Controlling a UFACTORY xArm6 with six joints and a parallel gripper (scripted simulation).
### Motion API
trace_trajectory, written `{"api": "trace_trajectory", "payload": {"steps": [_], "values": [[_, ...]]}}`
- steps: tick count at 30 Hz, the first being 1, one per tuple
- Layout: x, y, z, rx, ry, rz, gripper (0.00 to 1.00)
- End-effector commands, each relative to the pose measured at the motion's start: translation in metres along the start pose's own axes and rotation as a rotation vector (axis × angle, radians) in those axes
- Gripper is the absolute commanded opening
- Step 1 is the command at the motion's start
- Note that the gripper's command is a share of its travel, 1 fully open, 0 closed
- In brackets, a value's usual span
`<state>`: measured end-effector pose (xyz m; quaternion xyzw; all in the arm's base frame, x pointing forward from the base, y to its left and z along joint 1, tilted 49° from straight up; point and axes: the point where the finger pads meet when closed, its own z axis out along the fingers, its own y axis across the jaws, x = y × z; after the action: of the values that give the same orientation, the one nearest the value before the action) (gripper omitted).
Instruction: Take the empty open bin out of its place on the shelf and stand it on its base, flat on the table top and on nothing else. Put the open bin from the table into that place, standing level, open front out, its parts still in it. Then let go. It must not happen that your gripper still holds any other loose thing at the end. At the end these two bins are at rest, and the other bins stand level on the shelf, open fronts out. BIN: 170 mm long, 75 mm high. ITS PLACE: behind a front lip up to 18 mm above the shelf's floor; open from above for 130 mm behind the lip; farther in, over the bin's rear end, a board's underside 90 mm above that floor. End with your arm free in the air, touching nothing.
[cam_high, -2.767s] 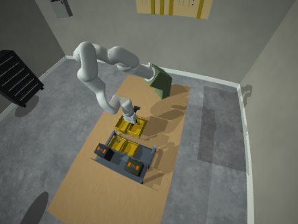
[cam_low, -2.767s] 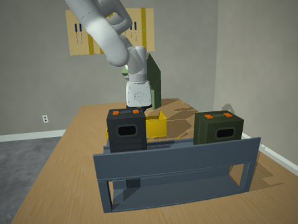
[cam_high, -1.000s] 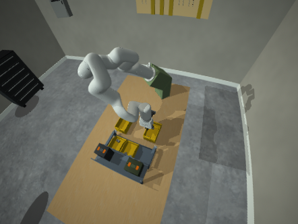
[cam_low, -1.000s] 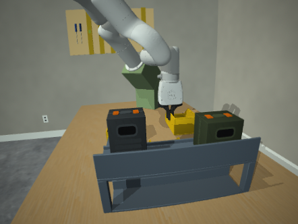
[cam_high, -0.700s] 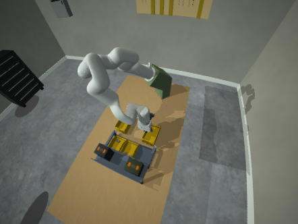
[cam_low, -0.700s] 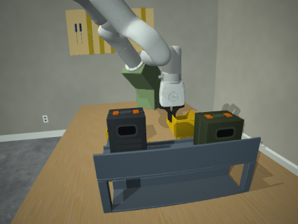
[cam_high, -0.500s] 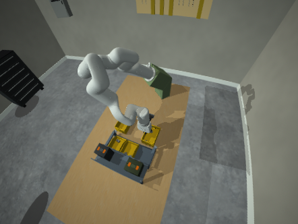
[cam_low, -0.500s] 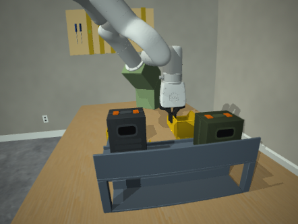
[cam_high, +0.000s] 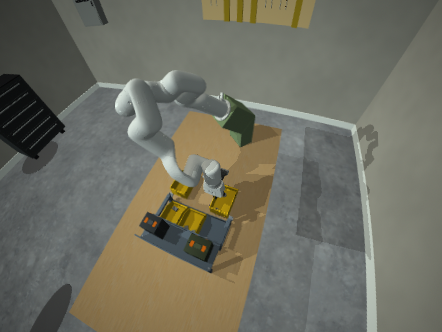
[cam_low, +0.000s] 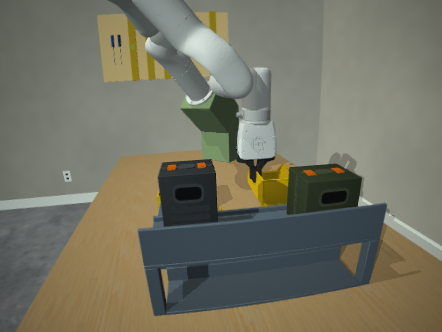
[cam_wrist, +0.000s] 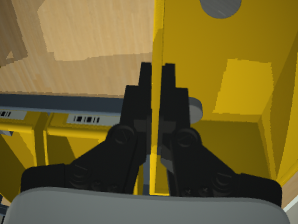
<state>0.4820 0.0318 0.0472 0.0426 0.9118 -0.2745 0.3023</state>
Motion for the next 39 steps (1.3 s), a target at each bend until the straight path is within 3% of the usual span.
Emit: {"api": "trace_trajectory", "payload": {"steps": [1, 4, 16, 39], "values": [[-0.003, 0.0, -0.003, -0.002, 0.047, 0.001, 0.0], [-0.004, 0.0, -0.004, -0.002, 0.064, 0.001, 0.0], [-0.011, 0.0, -0.014, -0.003, 0.259, 0.001, 0.0], [-0.011, 0.0, -0.014, -0.003, 0.268, 0.001, 0.0]]}}
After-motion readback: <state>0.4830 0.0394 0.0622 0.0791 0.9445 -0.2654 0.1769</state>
